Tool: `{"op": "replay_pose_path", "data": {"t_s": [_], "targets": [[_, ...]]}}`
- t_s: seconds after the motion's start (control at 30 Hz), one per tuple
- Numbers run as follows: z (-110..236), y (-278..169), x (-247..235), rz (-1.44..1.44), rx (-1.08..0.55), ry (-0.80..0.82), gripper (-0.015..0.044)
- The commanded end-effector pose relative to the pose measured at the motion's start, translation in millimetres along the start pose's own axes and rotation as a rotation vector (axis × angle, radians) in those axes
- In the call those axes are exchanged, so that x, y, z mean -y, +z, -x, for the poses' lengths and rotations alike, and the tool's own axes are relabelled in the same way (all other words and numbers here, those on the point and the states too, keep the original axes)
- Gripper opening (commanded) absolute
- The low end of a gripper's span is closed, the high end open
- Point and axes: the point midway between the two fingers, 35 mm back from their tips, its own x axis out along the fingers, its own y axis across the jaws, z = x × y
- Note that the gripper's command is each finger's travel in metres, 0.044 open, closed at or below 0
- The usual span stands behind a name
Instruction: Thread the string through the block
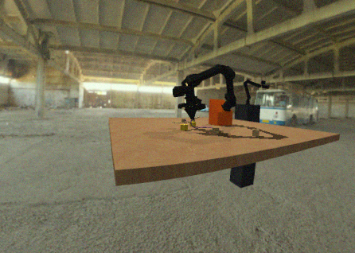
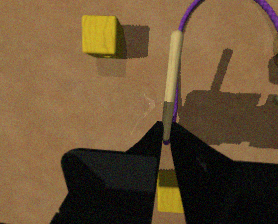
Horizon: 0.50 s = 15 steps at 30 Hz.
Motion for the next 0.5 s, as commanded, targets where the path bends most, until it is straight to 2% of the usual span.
{"op": "replay_pose_path", "data": {"t_s": [0.0, 0.47], "targets": [[4.0, -7.1, -0.2, -0.003, -0.018, -0.001, 0.0000], [7.9, -24.0, -3.4, -0.004, -0.044, 0.000, 0.0000]]}}
